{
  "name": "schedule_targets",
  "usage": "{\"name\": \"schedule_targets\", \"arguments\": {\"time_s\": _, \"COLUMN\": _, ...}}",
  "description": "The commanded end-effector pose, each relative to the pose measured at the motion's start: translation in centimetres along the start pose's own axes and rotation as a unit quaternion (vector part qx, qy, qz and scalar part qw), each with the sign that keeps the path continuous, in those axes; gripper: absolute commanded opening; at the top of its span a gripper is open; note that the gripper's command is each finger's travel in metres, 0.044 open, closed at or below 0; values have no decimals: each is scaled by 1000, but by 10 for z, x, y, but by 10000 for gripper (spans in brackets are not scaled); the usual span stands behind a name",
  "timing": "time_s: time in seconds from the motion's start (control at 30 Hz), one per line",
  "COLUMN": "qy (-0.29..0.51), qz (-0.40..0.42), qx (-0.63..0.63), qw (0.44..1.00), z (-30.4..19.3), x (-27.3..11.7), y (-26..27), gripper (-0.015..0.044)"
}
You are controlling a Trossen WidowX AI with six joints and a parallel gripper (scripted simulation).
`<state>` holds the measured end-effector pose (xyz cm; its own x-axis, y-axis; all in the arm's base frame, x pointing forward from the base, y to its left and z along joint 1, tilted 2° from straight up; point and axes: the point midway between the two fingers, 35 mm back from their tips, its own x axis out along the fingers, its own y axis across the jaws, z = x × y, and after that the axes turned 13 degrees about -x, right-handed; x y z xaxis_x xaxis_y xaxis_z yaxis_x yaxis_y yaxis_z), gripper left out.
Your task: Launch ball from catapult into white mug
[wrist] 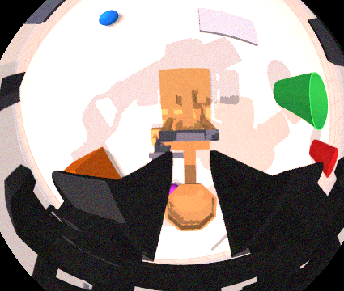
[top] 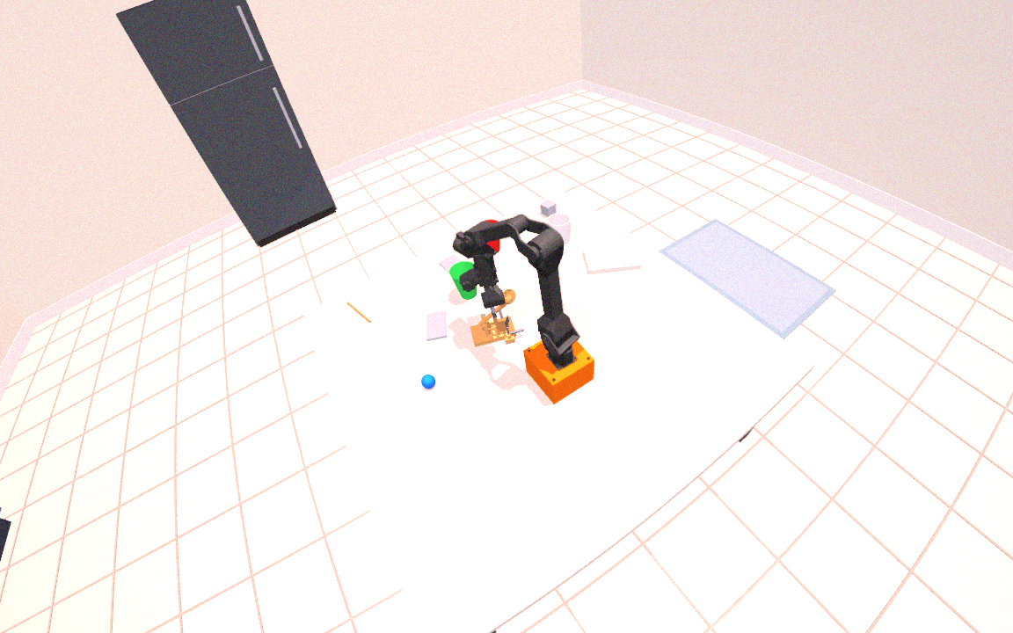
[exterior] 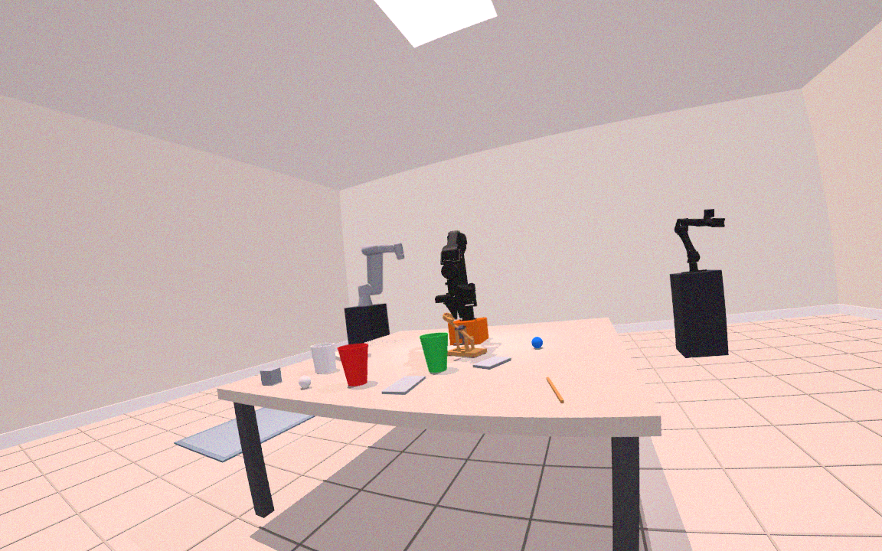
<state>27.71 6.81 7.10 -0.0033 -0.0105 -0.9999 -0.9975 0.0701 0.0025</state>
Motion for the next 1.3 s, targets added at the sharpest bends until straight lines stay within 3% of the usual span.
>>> {"name": "schedule_targets", "arguments": {"time_s": 0.0, "qy": 2, "qz": 0, "qx": -3, "qw": 1000, "z": -1, "x": 0, "y": 0, "gripper": 46}}
{"name": "schedule_targets", "arguments": {"time_s": 0.07, "qy": 2, "qz": 0, "qx": -3, "qw": 1000, "z": -1, "x": 0, "y": 0, "gripper": 0}}
{"name": "schedule_targets", "arguments": {"time_s": 1.27, "qy": 3, "qz": 0, "qx": -3, "qw": 1000, "z": -23, "x": 38, "y": 1, "gripper": 0}}
